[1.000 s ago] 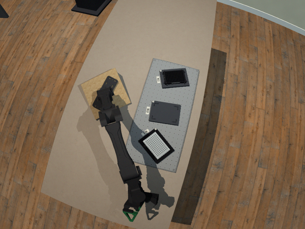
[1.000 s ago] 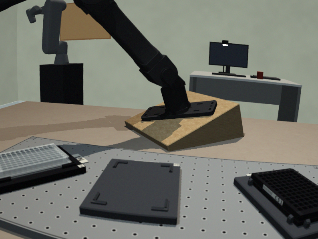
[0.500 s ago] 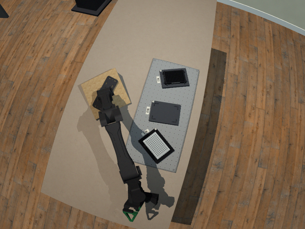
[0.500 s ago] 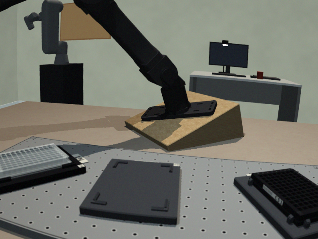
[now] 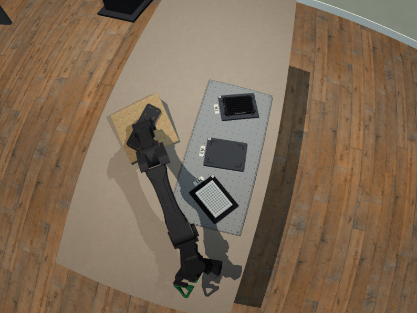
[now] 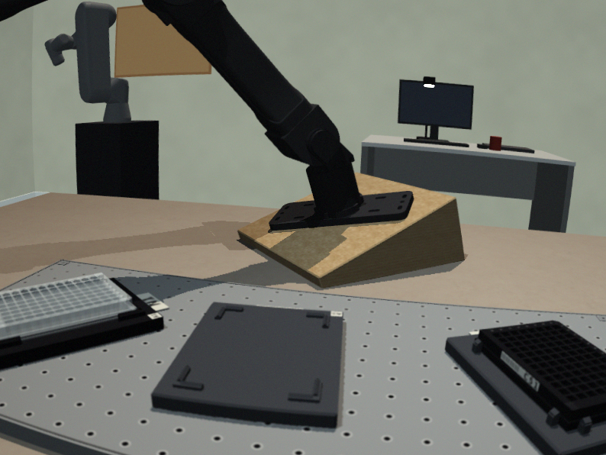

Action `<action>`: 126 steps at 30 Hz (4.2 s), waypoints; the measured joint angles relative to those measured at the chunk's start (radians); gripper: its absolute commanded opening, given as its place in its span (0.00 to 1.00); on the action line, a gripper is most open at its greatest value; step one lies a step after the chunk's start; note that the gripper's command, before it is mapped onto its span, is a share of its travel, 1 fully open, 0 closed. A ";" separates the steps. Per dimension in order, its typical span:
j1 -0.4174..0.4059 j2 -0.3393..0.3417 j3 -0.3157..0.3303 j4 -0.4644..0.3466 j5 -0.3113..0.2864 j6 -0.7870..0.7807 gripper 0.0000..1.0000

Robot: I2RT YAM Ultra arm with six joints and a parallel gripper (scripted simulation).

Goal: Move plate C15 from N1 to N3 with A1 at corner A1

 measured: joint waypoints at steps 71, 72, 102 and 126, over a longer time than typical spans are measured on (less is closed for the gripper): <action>0.032 -0.029 -0.026 -0.063 -0.009 0.096 1.00; 0.032 -0.029 -0.026 -0.063 -0.009 0.096 1.00; 0.035 -0.029 -0.026 -0.104 -0.022 0.131 1.00; 0.069 -0.053 -0.055 -0.124 -0.020 0.183 1.00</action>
